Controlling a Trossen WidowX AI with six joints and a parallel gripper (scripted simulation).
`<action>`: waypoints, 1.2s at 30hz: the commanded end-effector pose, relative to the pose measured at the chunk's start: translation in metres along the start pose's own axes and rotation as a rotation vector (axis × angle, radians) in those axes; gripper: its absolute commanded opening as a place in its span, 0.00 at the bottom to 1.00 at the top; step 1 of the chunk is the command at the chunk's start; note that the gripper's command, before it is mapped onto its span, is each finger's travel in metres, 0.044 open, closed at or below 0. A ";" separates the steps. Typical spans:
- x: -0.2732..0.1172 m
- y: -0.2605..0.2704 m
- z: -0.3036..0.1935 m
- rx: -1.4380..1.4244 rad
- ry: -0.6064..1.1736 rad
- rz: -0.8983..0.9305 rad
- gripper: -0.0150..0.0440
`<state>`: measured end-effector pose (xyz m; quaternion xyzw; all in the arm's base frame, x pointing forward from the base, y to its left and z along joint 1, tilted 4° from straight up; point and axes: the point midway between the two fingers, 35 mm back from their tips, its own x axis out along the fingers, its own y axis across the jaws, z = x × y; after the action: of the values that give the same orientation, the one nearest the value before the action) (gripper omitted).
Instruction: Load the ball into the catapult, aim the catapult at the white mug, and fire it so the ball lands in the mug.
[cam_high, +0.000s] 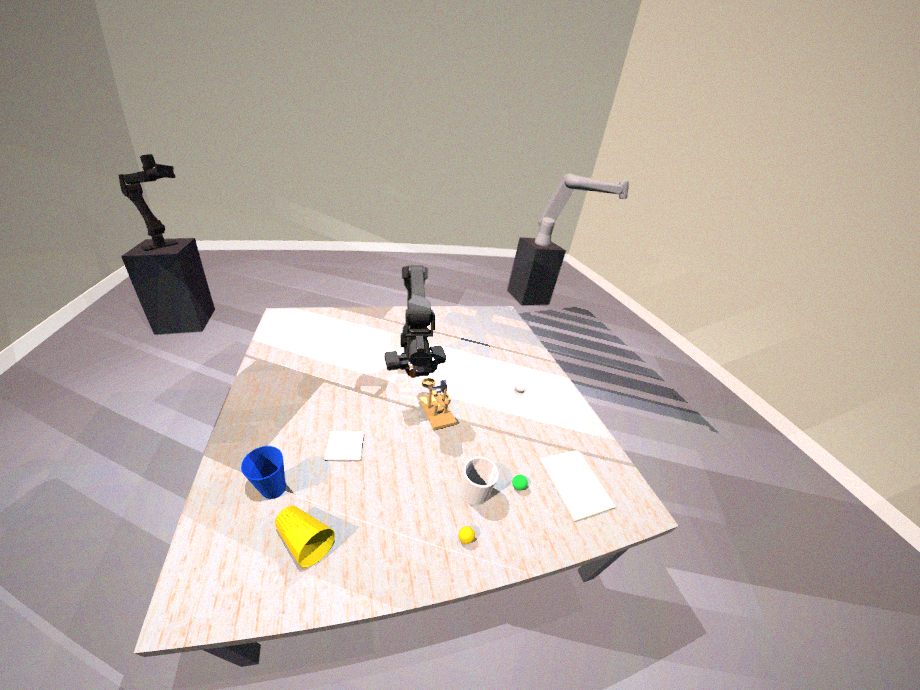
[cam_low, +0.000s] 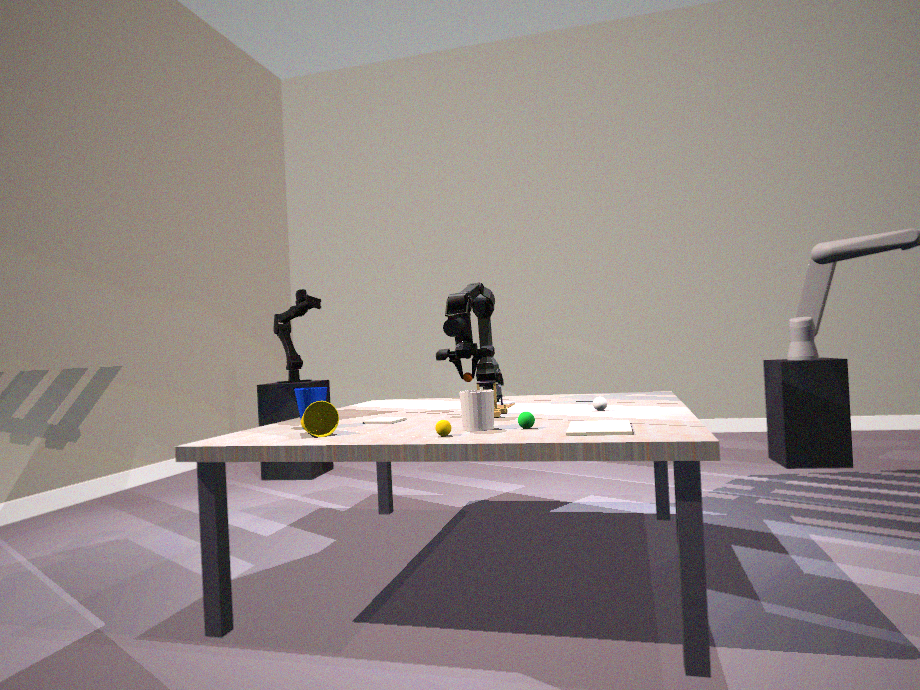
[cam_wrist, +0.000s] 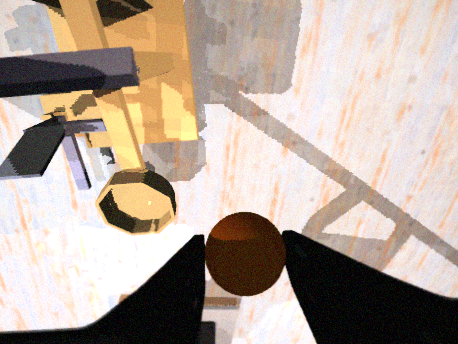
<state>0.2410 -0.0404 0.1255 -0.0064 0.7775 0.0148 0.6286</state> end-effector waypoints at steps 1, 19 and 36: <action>0.011 0.020 -0.003 -0.017 0.069 0.001 0.25; 0.025 0.062 -0.015 -0.061 0.182 -0.039 0.25; 0.047 0.062 -0.011 -0.061 0.182 -0.039 0.25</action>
<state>0.2214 0.0213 0.0905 -0.0440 0.8254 0.0260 0.5622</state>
